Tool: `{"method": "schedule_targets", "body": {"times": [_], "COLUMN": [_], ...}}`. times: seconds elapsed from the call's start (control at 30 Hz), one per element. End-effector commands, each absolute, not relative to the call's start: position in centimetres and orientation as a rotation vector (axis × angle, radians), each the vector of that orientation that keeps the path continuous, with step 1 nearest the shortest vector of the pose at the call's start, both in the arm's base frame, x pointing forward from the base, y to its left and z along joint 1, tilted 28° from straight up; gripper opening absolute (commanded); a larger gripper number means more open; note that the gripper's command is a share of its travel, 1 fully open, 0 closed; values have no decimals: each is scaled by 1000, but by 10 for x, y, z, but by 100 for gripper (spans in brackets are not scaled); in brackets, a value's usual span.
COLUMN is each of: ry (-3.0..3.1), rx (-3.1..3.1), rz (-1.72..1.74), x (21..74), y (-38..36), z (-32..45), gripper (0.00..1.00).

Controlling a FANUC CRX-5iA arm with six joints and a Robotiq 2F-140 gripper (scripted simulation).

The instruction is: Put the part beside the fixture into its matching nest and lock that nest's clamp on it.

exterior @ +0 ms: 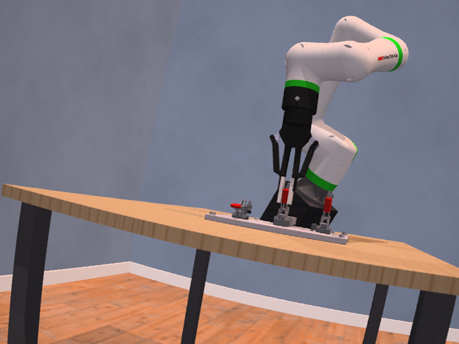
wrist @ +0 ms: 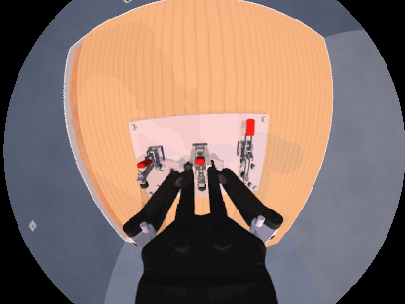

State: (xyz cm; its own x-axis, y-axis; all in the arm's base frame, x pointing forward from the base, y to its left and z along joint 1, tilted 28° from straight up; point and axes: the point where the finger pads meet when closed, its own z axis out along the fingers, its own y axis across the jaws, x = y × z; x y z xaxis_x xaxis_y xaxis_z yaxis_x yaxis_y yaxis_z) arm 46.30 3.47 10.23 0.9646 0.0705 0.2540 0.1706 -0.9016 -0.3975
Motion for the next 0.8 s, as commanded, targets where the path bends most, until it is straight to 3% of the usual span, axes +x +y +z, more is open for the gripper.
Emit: {"method": "schedule_targets", "body": {"times": [0.0,0.77], "ry": [-172,-172], "rx": [-2687,-2687], "rz": [-328,-328], "x": [465,485], "y": [35,38], "z": [103,104], "gripper": [0,0]}}
